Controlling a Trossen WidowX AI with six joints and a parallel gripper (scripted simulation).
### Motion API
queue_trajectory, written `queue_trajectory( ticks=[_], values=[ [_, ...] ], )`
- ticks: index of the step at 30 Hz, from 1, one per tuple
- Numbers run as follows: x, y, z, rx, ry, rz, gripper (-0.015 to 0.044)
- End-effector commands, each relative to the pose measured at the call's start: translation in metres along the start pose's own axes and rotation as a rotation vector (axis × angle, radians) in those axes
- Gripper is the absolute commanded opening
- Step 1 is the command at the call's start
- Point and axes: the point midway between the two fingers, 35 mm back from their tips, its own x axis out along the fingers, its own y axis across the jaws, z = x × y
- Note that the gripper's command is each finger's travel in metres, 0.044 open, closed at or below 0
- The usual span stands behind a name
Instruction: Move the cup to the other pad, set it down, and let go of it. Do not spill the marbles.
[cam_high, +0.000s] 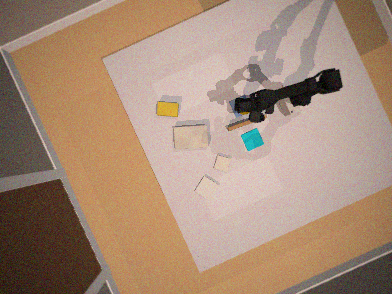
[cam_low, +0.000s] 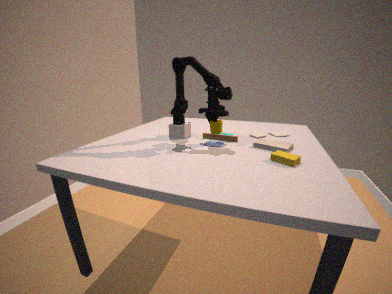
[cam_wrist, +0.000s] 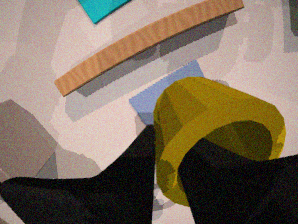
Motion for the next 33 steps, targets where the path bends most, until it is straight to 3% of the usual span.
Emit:
queue_trajectory(
  ticks=[1, 33],
  values=[
    [0.000, 0.004, 0.005, 0.005, -0.001, 0.005, 0.0000],
    [-0.002, 0.026, 0.058, 0.003, -0.006, 0.006, 0.0000]
  ],
)
